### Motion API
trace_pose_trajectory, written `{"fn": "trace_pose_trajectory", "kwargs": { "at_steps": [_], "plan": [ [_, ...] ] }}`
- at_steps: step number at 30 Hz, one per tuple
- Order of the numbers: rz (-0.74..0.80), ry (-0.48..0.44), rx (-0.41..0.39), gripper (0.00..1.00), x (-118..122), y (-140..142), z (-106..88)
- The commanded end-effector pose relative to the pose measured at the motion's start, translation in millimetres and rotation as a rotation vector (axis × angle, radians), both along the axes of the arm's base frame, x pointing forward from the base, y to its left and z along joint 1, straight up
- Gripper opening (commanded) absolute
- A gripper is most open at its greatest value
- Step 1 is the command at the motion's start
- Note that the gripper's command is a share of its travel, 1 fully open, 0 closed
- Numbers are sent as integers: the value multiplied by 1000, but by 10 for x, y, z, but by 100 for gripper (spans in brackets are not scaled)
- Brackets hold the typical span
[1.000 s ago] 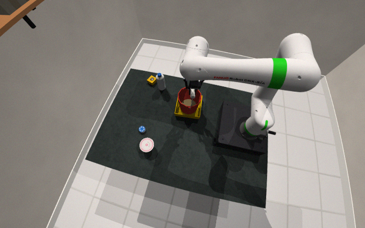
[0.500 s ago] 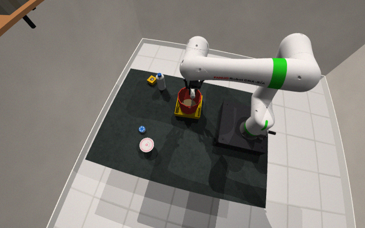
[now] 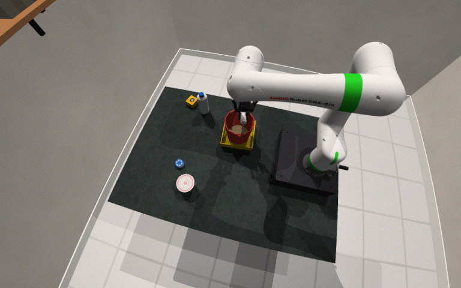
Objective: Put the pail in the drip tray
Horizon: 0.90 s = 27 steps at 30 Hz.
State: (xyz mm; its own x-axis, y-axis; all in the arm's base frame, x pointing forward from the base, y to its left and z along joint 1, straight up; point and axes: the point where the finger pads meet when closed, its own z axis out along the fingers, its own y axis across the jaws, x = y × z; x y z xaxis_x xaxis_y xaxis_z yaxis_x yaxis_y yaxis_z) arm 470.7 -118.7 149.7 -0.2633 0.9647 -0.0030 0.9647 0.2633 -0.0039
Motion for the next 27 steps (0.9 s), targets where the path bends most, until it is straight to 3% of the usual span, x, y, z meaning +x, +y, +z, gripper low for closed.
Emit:
{"fn": "trace_pose_trajectory", "kwargs": {
  "at_steps": [1, 3, 4, 27],
  "plan": [
    [0, -2, -1, 10, 5, -3, 9],
    [0, -2, -1, 10, 5, -3, 9],
    [0, -2, -1, 100, 5, -3, 9],
    [0, -2, -1, 100, 5, -3, 9]
  ]
}}
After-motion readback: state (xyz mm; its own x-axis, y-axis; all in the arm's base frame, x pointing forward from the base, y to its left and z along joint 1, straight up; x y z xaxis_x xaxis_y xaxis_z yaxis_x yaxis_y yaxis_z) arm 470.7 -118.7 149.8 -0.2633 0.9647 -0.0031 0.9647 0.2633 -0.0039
